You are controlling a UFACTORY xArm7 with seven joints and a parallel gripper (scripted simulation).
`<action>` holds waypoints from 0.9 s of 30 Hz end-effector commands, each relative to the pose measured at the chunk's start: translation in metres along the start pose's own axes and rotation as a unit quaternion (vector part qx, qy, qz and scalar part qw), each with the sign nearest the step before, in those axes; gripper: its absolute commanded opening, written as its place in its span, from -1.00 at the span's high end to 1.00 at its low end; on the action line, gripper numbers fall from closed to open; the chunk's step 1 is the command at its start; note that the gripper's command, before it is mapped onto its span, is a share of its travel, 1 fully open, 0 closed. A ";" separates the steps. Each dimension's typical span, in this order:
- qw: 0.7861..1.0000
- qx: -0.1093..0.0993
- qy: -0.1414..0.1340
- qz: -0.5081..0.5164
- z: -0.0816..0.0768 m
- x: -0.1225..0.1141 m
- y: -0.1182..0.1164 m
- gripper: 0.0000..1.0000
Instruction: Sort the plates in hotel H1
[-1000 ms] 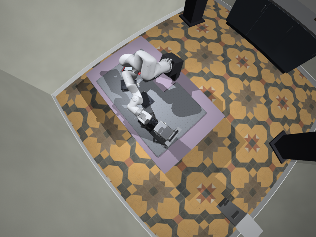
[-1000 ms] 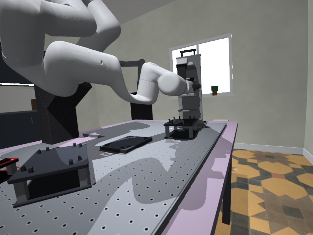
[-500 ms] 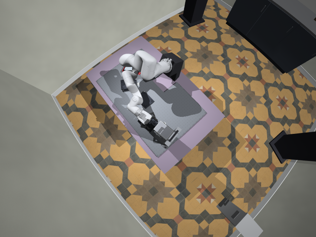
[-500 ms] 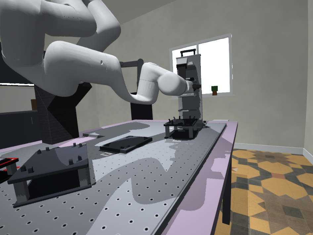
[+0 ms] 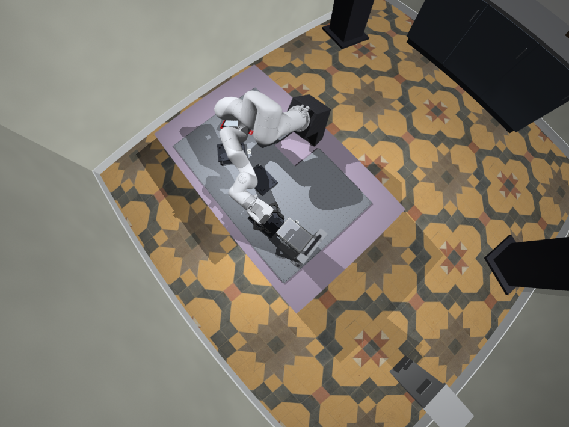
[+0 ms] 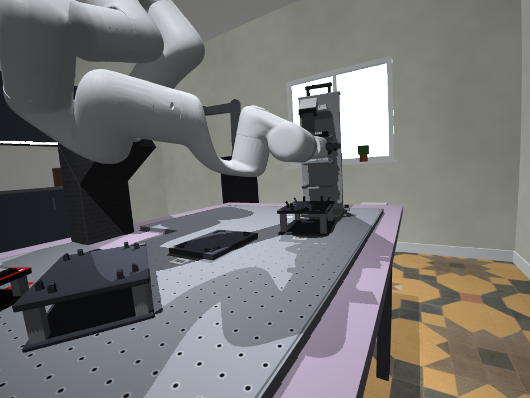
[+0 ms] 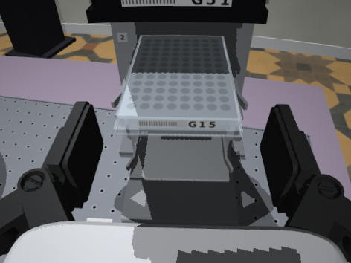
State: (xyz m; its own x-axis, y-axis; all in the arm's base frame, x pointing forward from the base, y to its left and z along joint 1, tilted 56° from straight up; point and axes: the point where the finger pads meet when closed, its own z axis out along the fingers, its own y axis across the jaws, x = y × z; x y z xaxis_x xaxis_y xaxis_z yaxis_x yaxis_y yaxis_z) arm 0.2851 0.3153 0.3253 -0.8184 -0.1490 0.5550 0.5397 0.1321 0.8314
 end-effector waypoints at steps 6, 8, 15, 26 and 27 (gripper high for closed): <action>1.000 0.000 0.000 -0.001 0.000 0.001 0.000 -1.00; 1.000 0.000 0.000 -0.001 0.000 0.001 0.000 -1.00; 1.000 0.000 0.000 -0.001 0.000 0.001 0.000 -1.00; 1.000 0.000 0.000 -0.001 0.000 0.001 0.000 -1.00; 1.000 0.001 0.000 -0.001 -0.002 0.001 0.000 -1.00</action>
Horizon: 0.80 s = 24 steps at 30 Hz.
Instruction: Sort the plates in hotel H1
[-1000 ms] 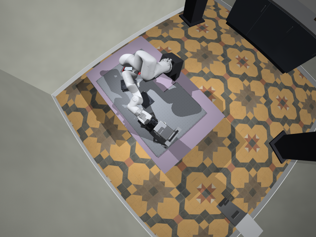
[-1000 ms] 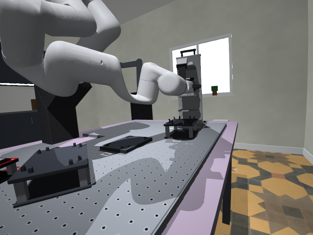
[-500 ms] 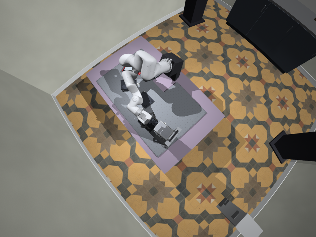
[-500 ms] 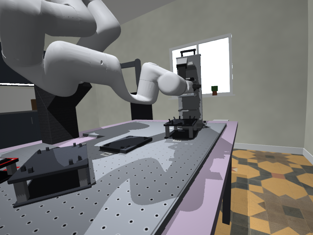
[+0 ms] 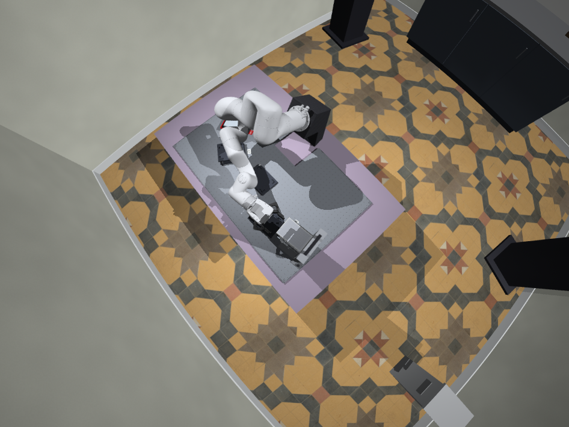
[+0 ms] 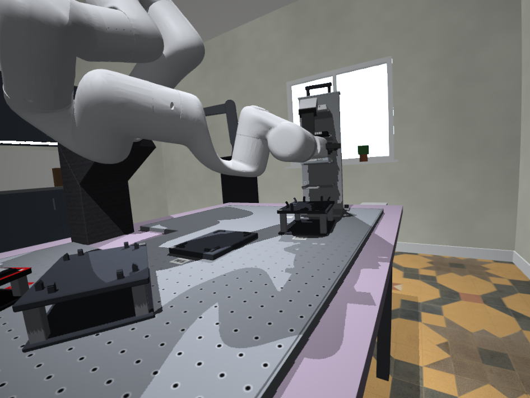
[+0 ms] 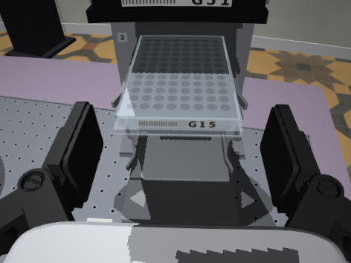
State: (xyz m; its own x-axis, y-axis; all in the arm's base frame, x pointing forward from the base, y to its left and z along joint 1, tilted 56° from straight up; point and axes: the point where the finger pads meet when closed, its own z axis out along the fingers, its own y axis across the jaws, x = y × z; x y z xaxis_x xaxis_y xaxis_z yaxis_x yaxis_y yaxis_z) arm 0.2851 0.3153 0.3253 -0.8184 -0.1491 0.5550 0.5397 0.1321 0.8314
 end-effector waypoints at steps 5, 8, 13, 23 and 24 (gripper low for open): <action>1.000 0.001 0.000 -0.001 -0.016 0.001 0.000 -1.00; 1.000 0.001 0.000 -0.001 -0.024 0.001 0.000 -1.00; 1.000 0.001 0.000 -0.001 -0.030 0.001 0.000 -1.00; 1.000 0.000 0.000 -0.001 -0.030 -0.017 0.000 -1.00; 1.000 0.000 0.000 -0.001 -0.030 -0.020 0.000 -1.00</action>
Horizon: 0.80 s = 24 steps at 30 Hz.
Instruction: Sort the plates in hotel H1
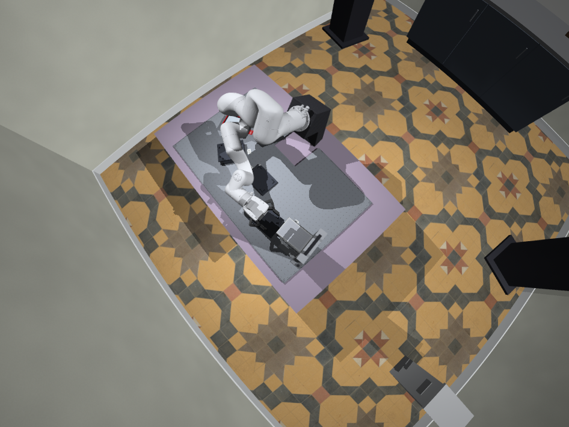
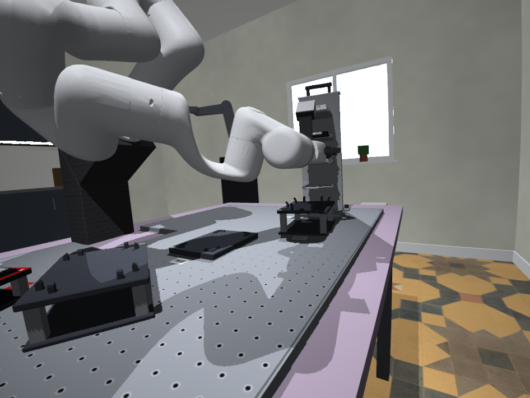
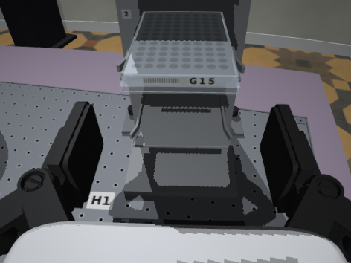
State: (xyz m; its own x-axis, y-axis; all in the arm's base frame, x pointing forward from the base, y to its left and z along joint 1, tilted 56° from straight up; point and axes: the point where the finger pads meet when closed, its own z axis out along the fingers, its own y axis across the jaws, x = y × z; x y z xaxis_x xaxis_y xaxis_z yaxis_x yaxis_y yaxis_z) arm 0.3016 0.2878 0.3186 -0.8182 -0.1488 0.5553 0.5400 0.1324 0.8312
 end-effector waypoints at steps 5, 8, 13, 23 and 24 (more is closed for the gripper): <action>1.000 0.000 0.001 -0.001 0.000 -0.020 0.000 -1.00; 1.000 0.000 0.001 -0.001 0.000 -0.026 0.000 -1.00; 1.000 0.000 0.001 -0.001 0.000 -0.036 0.000 -1.00; 1.000 0.000 0.001 -0.001 0.000 -0.063 0.000 -1.00; 1.000 0.000 0.001 -0.001 0.000 -0.064 0.000 -1.00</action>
State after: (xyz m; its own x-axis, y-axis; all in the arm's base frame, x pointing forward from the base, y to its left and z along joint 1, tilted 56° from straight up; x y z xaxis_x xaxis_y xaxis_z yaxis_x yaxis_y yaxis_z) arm 0.3494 0.2965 0.2862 -0.8184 -0.1485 0.5552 0.5400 0.1321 0.8313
